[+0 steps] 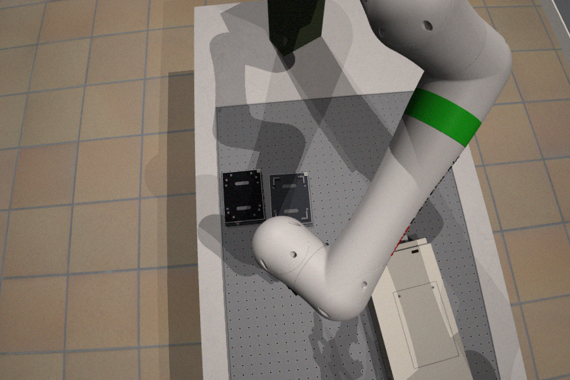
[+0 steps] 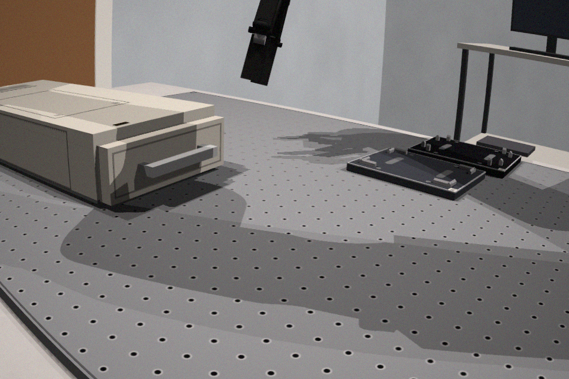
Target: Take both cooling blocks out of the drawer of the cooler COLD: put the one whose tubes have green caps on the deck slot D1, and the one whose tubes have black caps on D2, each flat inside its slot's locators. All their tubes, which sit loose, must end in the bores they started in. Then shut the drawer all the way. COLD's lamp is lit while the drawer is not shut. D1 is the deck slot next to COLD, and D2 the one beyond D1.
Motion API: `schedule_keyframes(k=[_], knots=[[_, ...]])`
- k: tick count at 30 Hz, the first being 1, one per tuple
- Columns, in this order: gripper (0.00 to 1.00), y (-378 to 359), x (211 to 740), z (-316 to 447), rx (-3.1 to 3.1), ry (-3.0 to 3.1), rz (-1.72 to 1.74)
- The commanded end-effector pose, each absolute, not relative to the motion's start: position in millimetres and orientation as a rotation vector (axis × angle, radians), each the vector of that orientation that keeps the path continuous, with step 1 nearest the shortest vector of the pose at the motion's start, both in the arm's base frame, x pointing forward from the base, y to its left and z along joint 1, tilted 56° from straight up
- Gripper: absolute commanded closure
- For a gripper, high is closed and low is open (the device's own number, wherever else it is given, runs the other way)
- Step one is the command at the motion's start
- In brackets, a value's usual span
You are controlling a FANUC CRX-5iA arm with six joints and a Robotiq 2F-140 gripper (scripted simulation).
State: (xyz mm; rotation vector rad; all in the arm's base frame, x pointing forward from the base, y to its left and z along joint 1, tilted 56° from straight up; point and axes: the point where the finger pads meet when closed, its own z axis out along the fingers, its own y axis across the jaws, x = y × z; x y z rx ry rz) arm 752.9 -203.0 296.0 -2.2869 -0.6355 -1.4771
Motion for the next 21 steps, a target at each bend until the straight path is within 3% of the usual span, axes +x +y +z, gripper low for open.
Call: schedule_keyframes(k=[1, 21], knots=[[0.65, -196, 741, 300, -2.313, -0.572, -1.451], [0.65, -156, 681, 303, -2.368, -0.409, -1.38]])
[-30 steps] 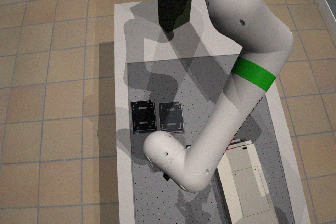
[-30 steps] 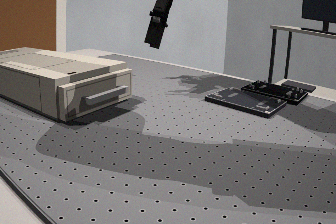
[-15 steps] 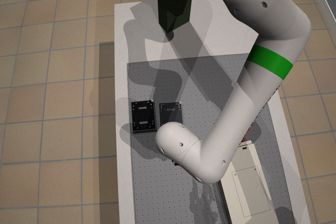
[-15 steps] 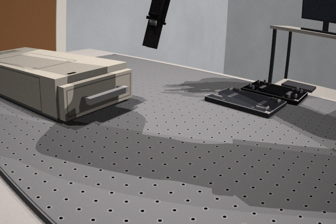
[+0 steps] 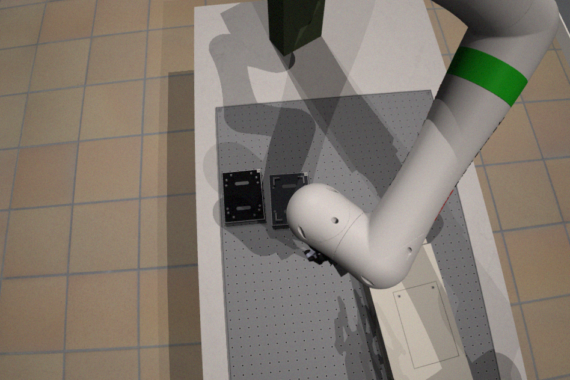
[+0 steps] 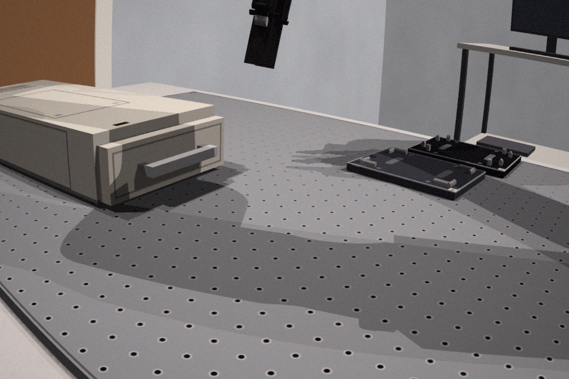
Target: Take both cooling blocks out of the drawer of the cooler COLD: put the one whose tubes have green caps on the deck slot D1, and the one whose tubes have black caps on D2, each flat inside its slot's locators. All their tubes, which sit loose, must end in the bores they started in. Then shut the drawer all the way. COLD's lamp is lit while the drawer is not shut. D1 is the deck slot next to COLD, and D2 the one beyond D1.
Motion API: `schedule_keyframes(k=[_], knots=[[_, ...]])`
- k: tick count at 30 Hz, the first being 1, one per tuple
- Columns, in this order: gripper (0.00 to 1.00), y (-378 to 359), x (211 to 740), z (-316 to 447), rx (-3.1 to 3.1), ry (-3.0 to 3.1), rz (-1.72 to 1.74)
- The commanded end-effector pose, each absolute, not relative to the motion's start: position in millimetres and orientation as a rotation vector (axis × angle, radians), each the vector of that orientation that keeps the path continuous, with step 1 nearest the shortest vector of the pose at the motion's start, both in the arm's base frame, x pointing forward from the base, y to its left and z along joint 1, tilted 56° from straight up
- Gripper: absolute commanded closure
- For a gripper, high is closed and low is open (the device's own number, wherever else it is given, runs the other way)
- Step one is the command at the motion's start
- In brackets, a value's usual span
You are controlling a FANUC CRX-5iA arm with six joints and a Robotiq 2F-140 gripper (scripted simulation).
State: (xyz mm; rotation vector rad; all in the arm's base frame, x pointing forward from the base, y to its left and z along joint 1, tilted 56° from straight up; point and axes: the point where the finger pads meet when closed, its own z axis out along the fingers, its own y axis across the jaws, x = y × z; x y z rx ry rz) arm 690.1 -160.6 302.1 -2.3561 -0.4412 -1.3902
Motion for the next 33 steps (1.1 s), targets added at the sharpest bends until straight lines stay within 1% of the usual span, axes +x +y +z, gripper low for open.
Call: schedule_keyframes(k=[1, 33], knots=[[0.65, -154, 678, 303, -2.377, -0.378, -1.367], [0.65, -105, 580, 279, -2.437, -0.125, -1.274]])
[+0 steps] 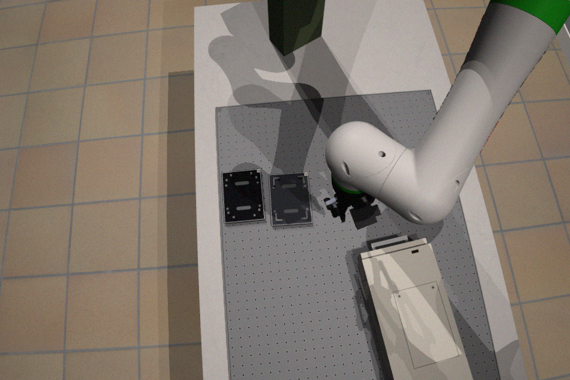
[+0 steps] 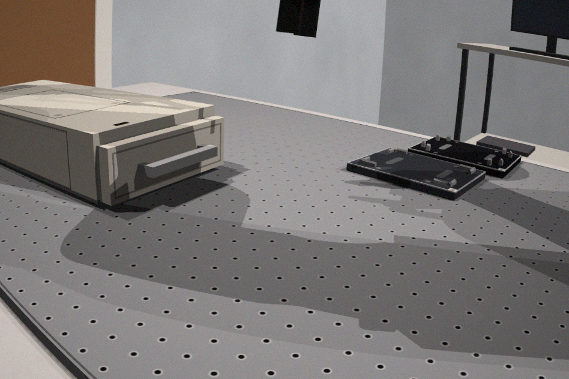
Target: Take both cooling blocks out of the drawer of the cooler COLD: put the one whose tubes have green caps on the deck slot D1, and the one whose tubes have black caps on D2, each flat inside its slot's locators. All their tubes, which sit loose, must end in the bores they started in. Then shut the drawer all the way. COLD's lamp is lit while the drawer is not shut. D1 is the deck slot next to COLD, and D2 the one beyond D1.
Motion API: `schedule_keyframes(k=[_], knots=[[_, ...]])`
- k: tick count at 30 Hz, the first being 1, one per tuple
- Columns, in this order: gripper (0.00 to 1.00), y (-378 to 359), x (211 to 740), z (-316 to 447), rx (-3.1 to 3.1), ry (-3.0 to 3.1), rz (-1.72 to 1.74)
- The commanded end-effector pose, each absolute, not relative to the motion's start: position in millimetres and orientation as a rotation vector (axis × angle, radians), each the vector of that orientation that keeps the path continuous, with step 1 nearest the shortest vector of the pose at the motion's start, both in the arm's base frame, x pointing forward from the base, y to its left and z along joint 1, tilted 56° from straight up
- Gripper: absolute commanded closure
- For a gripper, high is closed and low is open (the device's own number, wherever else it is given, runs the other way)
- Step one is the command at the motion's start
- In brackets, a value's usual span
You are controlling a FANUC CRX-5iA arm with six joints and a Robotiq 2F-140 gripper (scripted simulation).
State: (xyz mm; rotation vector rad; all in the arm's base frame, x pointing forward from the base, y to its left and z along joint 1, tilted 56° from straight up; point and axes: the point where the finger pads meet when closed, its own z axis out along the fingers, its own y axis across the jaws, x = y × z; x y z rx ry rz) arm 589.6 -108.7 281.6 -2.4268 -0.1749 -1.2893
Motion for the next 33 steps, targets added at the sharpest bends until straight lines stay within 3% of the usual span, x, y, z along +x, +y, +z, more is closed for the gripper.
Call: schedule_keyframes(k=[1, 33], knots=[[0.65, -104, 577, 278, -2.437, -0.125, -1.274], [0.65, -70, 483, 227, -2.466, 0.096, -1.21]])
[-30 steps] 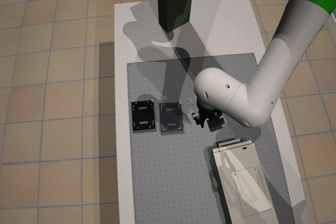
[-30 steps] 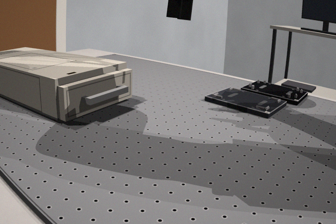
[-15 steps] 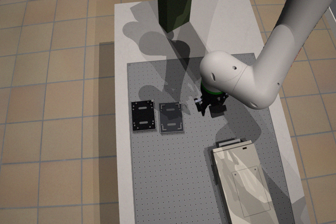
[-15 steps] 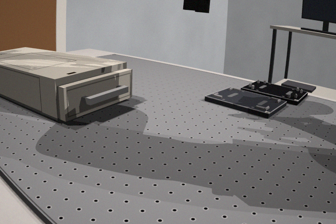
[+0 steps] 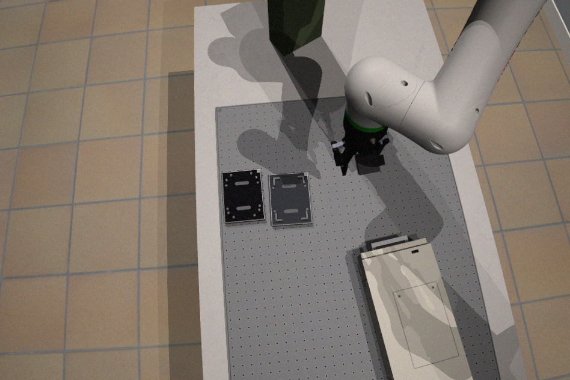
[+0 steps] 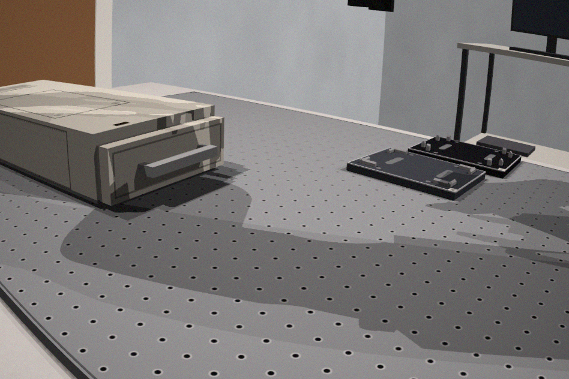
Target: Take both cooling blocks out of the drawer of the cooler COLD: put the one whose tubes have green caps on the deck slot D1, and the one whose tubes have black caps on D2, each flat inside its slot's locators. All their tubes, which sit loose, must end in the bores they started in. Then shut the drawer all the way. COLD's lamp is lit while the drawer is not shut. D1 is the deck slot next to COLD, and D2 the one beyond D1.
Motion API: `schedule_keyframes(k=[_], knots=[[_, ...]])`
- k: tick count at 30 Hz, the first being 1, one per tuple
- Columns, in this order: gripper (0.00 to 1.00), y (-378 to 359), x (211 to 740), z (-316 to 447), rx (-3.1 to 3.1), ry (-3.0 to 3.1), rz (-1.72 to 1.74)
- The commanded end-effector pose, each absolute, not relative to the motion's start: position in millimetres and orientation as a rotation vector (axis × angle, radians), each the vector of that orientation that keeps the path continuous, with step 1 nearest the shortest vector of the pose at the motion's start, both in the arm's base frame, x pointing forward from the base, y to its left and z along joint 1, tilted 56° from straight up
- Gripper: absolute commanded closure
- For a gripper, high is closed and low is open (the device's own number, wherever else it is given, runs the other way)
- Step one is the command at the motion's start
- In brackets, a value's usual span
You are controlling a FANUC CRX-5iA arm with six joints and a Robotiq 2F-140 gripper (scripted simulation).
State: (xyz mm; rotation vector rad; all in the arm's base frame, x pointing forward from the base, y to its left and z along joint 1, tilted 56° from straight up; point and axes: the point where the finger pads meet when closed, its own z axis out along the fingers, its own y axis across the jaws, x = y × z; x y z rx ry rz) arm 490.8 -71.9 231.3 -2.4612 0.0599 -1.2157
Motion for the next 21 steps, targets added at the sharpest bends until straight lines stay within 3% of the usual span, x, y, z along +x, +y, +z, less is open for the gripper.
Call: schedule_keyframes(k=[1, 21], knots=[[0.65, -70, 480, 225, -2.468, 0.12, -1.204], [0.65, -58, 436, 192, -2.471, 0.179, -1.189]])
